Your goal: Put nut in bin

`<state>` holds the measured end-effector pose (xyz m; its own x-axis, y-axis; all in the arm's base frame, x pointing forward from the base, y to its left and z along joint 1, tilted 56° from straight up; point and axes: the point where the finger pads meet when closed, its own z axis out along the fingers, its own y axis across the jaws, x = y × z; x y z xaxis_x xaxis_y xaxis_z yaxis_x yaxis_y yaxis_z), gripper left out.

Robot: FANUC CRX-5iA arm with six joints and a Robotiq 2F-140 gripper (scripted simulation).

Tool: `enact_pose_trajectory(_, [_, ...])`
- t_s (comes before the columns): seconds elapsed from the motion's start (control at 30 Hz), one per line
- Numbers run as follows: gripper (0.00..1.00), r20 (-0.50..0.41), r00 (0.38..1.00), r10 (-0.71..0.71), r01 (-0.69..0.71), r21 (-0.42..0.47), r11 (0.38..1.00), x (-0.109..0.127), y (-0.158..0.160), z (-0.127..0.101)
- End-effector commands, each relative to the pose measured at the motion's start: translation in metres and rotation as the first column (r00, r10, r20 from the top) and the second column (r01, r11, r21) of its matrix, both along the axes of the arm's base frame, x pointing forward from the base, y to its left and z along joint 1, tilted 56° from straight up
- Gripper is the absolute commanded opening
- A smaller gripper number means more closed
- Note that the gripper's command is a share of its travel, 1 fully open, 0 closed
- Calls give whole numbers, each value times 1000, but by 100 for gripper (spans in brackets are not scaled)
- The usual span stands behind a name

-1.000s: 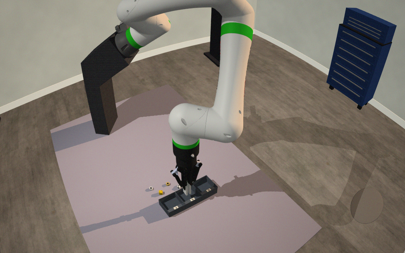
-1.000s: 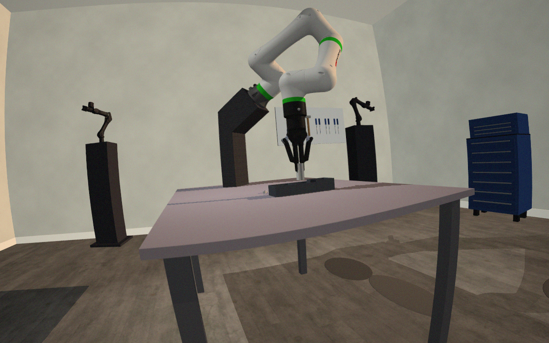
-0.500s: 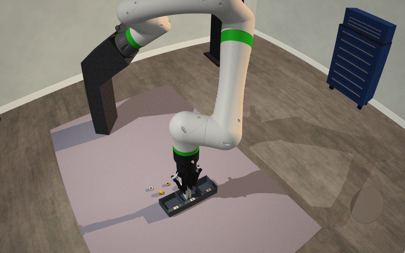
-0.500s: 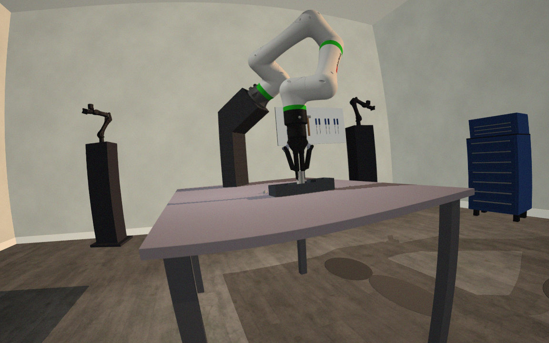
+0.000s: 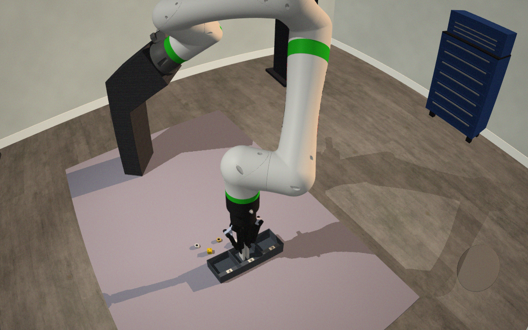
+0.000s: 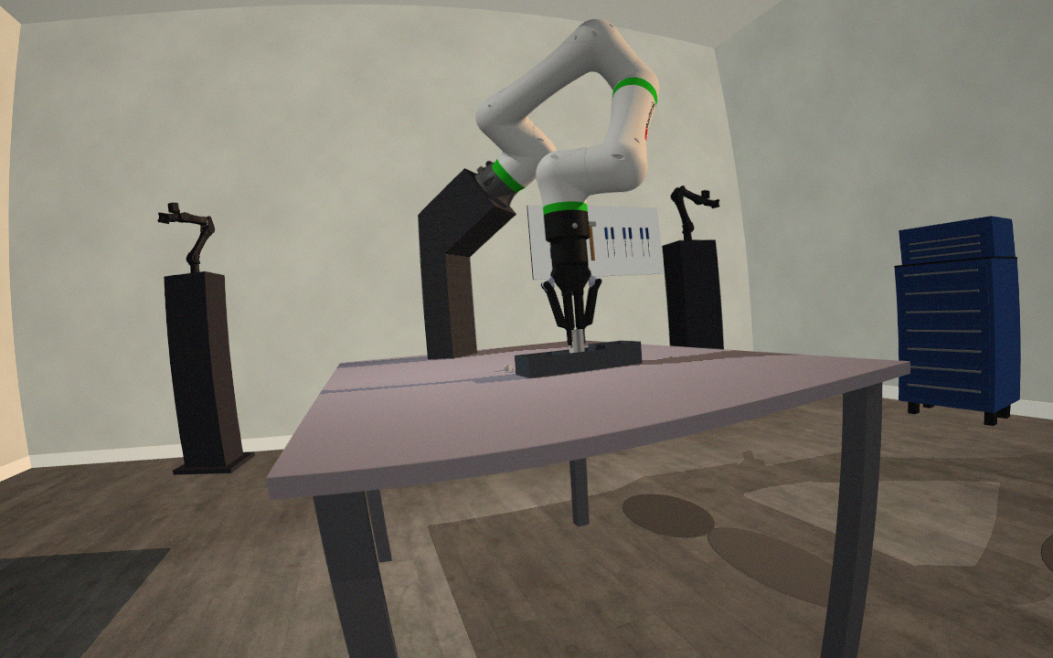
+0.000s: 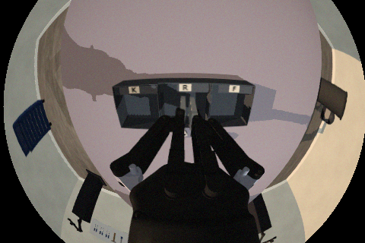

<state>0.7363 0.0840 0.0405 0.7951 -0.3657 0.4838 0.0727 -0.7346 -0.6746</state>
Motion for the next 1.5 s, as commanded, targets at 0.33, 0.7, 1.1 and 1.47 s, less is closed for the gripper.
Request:
enact_pose_trajectory(0.33, [5,0,1000,0,0,0,1000,0,0,0])
enact_pose_trajectory(0.7, [5,0,1000,0,0,0,1000,0,0,0])
enact_pose_trajectory(1.1, [5,0,1000,0,0,0,1000,-3,-3,3])
enact_pose_trajectory(1.47, [5,0,1000,0,0,0,1000,-10,-10,10])
